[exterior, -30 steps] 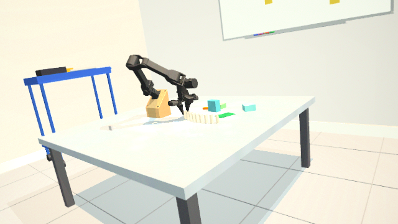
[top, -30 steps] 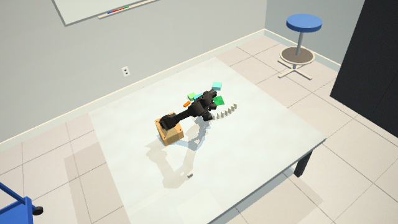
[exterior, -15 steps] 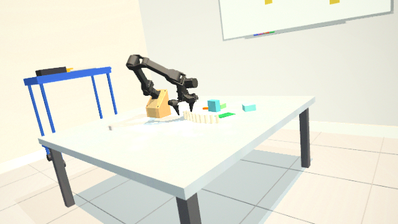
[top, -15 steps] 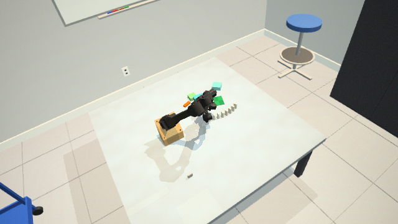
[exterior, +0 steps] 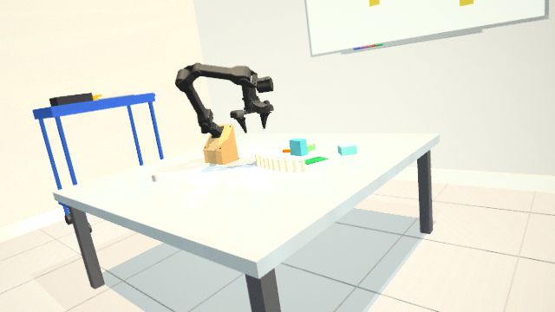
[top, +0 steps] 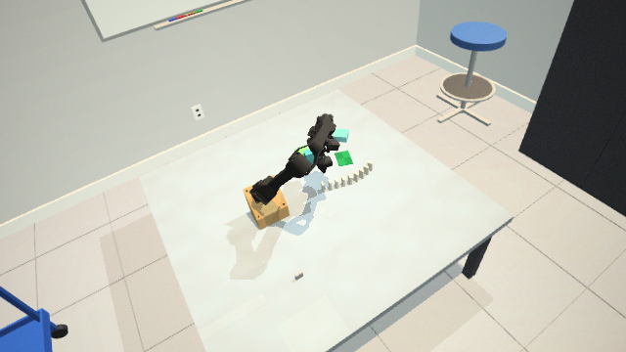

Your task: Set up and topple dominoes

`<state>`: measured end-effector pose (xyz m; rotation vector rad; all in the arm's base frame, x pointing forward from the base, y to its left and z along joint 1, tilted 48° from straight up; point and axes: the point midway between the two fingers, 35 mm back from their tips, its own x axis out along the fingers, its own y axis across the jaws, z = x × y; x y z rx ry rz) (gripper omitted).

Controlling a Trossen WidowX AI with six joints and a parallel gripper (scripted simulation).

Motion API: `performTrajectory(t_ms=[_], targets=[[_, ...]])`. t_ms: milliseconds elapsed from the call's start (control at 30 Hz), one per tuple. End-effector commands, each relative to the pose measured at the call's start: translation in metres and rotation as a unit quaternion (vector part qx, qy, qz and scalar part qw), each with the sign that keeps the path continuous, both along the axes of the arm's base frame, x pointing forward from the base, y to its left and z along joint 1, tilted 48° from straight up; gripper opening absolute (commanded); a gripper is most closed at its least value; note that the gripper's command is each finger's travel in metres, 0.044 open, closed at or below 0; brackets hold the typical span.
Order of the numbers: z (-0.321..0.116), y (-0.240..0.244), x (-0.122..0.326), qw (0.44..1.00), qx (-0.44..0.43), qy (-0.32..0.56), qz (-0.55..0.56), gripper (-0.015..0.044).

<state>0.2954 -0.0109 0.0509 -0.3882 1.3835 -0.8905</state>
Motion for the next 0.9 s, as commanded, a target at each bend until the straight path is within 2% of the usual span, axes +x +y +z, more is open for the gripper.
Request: performTrajectory(t_ms=[0,133,267,400,533,633,867], targets=[[0.006,0.002,-0.002,1.0,0.001,0.004,-0.001,0.0414],[-0.005,-0.005,-0.009,0.988,0.011,0.117,0.103,0.0309],[-0.017,-0.014,-0.018,0.942,0.022,0.249,0.225,0.0204],[-0.029,-0.022,-0.029,0.864,0.032,0.372,0.339,0.0099],[-0.04,-0.031,-0.04,0.755,0.042,0.483,0.44,0.0],[-0.044,-0.034,-0.044,0.709,0.045,0.52,0.474,0.0],[-0.044,-0.034,-0.044,0.709,0.045,0.52,0.474,0.0]])
